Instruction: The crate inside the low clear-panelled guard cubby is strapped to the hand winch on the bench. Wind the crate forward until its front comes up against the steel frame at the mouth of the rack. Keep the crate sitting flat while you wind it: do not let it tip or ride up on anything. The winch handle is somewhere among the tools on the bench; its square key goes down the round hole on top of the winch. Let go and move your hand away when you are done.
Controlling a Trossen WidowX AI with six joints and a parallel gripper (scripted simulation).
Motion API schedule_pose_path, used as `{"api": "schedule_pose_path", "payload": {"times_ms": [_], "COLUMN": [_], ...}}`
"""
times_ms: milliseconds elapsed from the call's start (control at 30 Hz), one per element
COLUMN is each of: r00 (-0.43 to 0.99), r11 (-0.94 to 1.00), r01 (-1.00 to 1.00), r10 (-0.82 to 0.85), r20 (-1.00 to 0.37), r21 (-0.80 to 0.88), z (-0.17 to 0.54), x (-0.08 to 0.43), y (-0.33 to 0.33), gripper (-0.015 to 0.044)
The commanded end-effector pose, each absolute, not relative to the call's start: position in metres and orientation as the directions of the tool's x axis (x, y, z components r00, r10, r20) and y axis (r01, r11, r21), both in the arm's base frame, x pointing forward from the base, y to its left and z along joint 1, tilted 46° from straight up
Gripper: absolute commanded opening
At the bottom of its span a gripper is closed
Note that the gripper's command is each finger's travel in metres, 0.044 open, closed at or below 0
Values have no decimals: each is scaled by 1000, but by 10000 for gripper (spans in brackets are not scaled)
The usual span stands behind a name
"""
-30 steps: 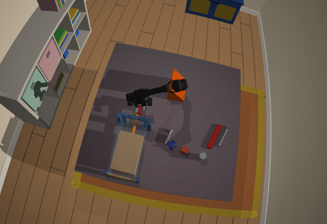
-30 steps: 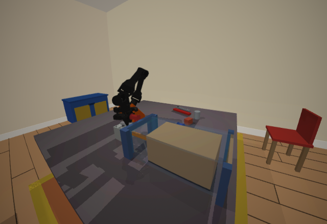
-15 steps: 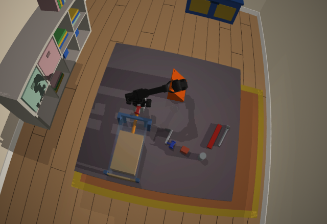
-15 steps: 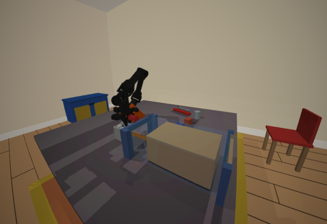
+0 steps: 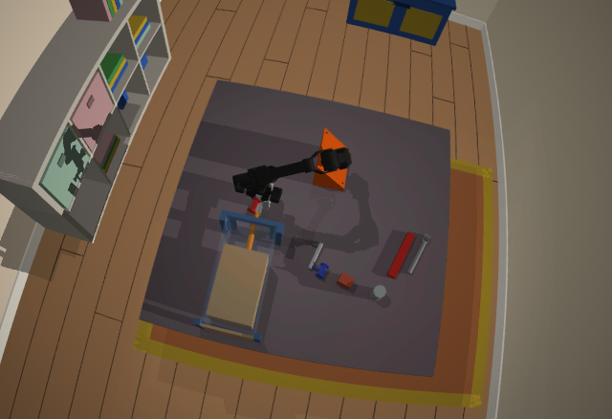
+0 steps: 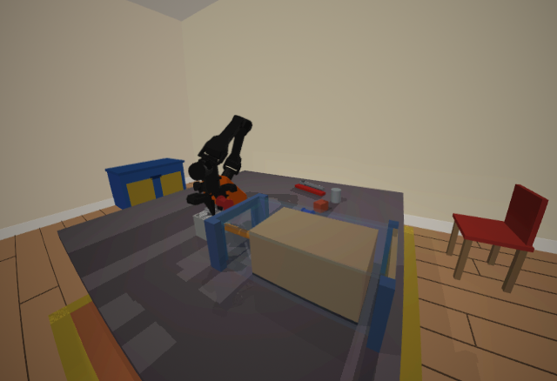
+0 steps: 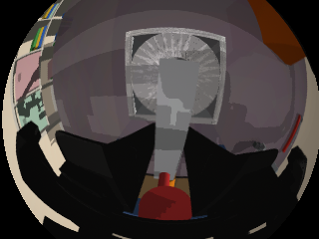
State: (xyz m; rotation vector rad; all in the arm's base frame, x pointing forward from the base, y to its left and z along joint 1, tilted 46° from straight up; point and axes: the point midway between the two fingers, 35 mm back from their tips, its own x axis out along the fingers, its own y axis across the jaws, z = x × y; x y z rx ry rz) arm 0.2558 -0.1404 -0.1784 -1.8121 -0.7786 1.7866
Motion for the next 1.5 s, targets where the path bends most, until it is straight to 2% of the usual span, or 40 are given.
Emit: {"api": "schedule_pose_path", "payload": {"times_ms": [0,200,1000,1467], "r00": [-16,-17,-11,-12], "r11": [-728,-733,-729,-732], "r01": [32,-45,-3,-71], "r10": [685,680,684,680], "r20": [-729,-733,-729,-733], "r21": [-685,-679,-684,-678], "z": [-181,-183,-190,-193], "x": [255,255,254,253], "y": [-141,-143,-134,-135], "gripper": [0,0,0,0]}}
